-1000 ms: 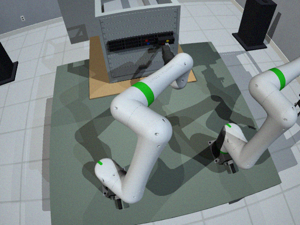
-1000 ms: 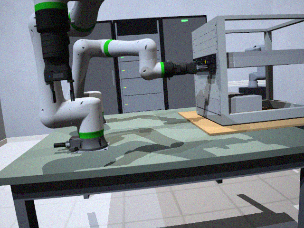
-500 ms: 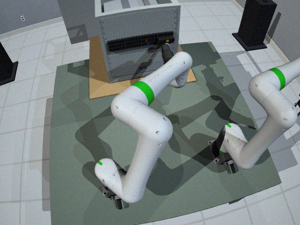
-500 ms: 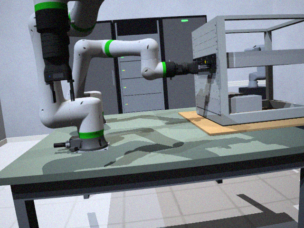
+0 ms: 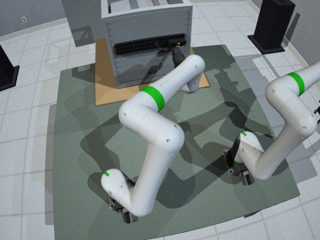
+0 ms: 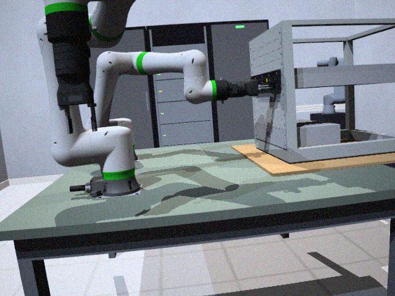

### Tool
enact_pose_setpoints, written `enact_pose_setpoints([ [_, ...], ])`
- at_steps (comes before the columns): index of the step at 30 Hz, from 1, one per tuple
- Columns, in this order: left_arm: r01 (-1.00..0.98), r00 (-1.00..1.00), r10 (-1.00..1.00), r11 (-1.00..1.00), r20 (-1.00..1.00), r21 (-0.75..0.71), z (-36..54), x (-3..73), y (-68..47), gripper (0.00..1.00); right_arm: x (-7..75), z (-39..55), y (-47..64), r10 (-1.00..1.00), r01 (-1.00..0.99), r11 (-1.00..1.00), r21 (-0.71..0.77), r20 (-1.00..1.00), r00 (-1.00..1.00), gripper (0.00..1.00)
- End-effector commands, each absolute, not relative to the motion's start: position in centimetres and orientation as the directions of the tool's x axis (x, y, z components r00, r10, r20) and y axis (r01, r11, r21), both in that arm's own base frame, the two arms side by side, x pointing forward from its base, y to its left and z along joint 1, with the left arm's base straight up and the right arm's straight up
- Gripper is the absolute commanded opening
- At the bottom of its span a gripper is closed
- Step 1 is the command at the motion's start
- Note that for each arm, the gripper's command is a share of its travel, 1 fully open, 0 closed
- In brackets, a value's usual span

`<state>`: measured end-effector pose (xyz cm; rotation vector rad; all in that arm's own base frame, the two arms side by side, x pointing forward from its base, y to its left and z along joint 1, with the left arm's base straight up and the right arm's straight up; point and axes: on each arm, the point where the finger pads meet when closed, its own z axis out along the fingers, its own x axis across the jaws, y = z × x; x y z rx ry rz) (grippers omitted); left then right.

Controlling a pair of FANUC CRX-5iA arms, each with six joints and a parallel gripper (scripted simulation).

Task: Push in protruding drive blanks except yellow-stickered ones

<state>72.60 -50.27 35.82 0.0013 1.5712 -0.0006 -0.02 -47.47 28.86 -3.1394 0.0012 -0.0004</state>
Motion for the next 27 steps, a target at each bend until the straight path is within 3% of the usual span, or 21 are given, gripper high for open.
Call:
enact_pose_setpoints([
  [1, 0.001, 0.001, -0.001, 1.0, -1.0, -0.001, 36.0, 72.6, -50.27, 0.0, -0.04, 28.97, -47.5, -0.001, -0.001, -1.0, 0.0, 0.0, 1.0, 1.0],
  [27, 0.001, 0.001, -0.001, 1.0, -1.0, -0.001, 36.0, 72.97, -50.27, 0.0, -0.04, 28.97, -47.5, -0.001, -0.001, -1.0, 0.0, 0.0, 1.0, 1.0],
])
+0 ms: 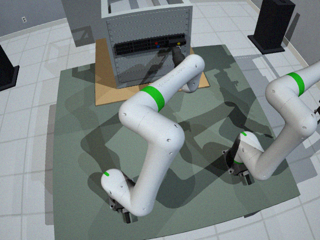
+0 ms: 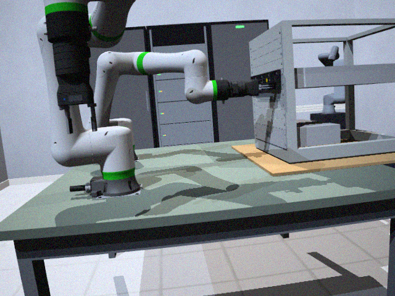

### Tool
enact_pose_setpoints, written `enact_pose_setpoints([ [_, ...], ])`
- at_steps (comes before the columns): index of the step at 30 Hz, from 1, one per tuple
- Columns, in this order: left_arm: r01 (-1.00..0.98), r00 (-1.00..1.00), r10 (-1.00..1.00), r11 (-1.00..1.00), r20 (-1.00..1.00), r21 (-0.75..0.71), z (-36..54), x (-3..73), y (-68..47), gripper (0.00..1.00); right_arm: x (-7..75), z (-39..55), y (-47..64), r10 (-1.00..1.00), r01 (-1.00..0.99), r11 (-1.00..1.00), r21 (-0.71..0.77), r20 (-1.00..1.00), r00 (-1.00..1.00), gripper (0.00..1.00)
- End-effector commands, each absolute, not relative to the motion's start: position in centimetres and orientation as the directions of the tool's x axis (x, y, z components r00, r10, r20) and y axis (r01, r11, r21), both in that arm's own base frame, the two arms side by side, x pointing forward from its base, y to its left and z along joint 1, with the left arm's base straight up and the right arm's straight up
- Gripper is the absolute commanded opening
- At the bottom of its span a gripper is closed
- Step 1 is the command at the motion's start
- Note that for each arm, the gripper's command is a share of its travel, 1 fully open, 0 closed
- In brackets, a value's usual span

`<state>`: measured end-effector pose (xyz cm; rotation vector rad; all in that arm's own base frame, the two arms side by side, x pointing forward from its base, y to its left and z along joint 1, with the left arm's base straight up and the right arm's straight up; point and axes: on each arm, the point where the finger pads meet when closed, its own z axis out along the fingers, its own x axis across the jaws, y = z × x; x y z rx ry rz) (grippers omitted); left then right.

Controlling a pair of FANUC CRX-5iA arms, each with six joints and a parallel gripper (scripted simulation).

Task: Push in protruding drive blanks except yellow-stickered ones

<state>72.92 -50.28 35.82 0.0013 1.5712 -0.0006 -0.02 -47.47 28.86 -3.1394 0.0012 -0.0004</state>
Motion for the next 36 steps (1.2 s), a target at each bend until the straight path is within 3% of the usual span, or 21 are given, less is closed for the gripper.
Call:
enact_pose_setpoints([
  [1, 0.001, 0.001, -0.001, 1.0, -1.0, -0.001, 36.0, 73.02, -50.27, 0.0, -0.04, 28.97, -47.5, -0.001, -0.001, -1.0, 0.0, 0.0, 1.0, 1.0],
  [36, 0.001, 0.001, -0.001, 1.0, -1.0, -0.001, 36.01, 73.57, -50.26, 0.0, -0.04, 28.97, -47.5, -0.001, -0.001, -1.0, 0.0, 0.0, 1.0, 1.0],
])
